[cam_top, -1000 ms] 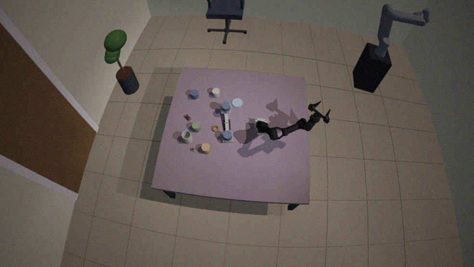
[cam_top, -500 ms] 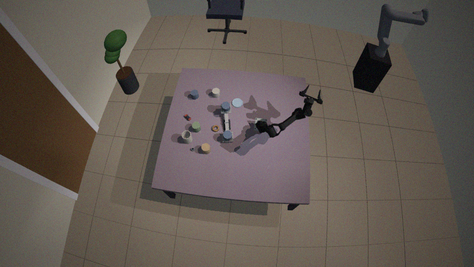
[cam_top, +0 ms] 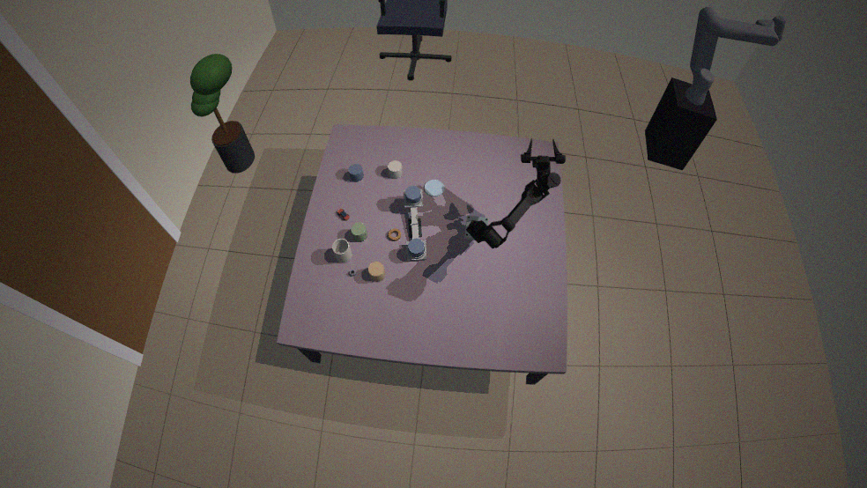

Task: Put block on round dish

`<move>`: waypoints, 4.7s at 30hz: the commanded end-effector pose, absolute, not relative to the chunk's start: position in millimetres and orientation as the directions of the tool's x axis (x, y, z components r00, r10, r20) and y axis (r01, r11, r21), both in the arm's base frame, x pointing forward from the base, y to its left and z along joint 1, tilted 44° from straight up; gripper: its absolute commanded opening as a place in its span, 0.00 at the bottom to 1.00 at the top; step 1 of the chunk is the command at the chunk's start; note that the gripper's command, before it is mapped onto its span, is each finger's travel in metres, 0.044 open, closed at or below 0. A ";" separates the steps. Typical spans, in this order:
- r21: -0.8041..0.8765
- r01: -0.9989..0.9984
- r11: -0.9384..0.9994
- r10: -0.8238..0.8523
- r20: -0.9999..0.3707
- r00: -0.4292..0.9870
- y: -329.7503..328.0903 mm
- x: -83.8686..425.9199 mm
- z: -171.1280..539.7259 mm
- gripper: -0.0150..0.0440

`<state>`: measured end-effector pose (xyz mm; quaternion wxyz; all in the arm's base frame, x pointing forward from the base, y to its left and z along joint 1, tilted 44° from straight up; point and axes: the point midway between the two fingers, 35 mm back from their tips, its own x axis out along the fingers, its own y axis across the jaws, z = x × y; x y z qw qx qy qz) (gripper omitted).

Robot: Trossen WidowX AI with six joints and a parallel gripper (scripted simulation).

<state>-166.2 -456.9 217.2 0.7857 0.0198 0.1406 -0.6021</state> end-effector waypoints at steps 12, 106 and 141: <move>-0.015 0.773 0.634 -0.682 -0.481 0.550 -435.7 -28.2 155.4 1.00; 0.420 0.820 0.389 0.727 -0.687 0.007 26.5 255.3 168.0 1.00; 0.154 0.947 0.281 0.682 -0.727 -0.084 90.0 254.1 152.7 1.00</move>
